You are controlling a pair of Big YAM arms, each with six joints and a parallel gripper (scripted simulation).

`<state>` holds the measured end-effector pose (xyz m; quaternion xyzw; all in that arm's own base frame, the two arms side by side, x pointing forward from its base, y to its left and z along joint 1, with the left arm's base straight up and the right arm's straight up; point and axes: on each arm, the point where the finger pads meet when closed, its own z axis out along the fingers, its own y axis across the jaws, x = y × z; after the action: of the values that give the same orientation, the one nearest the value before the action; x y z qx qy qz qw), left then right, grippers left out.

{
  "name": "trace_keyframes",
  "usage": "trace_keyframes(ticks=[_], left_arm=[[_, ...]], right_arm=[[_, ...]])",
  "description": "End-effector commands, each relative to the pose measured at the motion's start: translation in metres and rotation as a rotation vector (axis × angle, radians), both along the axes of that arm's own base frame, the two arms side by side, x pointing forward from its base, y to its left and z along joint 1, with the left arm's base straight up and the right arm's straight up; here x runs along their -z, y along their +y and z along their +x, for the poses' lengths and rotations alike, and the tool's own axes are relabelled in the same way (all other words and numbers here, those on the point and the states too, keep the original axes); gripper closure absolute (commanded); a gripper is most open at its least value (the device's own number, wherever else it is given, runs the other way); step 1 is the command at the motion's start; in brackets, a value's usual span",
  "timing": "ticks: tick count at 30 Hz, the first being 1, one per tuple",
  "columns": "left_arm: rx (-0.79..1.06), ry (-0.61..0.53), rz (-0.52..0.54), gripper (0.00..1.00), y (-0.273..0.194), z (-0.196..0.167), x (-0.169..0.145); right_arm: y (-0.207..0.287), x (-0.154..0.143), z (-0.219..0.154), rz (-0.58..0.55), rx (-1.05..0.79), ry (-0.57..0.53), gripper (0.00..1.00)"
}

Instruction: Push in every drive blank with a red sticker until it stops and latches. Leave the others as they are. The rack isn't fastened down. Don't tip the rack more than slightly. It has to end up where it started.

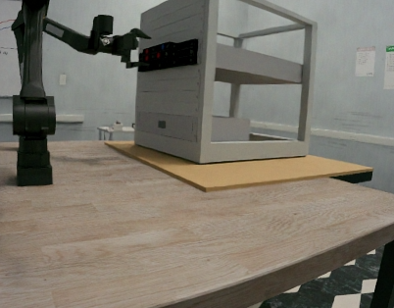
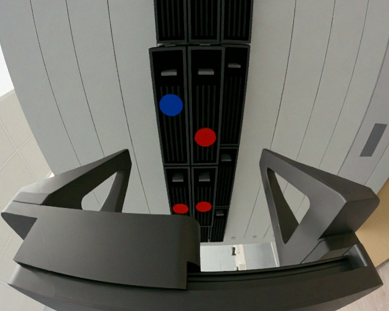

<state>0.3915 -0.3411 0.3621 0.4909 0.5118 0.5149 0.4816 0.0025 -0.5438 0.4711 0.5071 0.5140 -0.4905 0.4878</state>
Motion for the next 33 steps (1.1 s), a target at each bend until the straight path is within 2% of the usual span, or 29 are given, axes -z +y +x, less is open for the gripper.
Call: trace_keyframes(ticks=[1, 12, 13, 14, 16, 22, 32, 33], left_arm=[[-0.001, -0.050, -0.087, 0.00, -0.003, 0.003, -0.041], [-0.001, -0.050, -0.086, 0.00, -0.002, 0.003, -0.041], [-0.003, -0.046, -0.080, 0.00, 0.003, 0.002, -0.037], [-0.008, -0.027, -0.049, 0.00, 0.010, 0.001, -0.020], [-0.008, -0.019, -0.037, 0.00, 0.017, 0.001, -0.017], [-0.008, -0.018, -0.033, 0.00, 0.062, -0.004, -0.018], [-0.008, -0.018, -0.030, 0.00, 0.106, -0.008, -0.019], [-0.008, -0.028, -0.042, 0.00, 0.106, -0.007, -0.027]], right_arm=[[-0.001, -0.029, -0.003, -0.043, 0.004, -0.010, 0.00], [-0.001, -0.029, -0.003, -0.043, 0.004, -0.010, 0.00], [-0.001, -0.029, -0.003, -0.043, 0.004, -0.010, 0.00], [-0.001, -0.029, -0.003, -0.043, 0.004, -0.010, 0.00], [-0.001, -0.029, -0.003, -0.043, 0.004, -0.010, 0.00], [-0.001, -0.029, -0.003, -0.043, 0.004, -0.010, 0.00], [-0.001, -0.029, -0.003, -0.043, 0.004, -0.010, 0.00], [-0.001, -0.029, -0.003, -0.043, 0.004, -0.010, 0.00]])
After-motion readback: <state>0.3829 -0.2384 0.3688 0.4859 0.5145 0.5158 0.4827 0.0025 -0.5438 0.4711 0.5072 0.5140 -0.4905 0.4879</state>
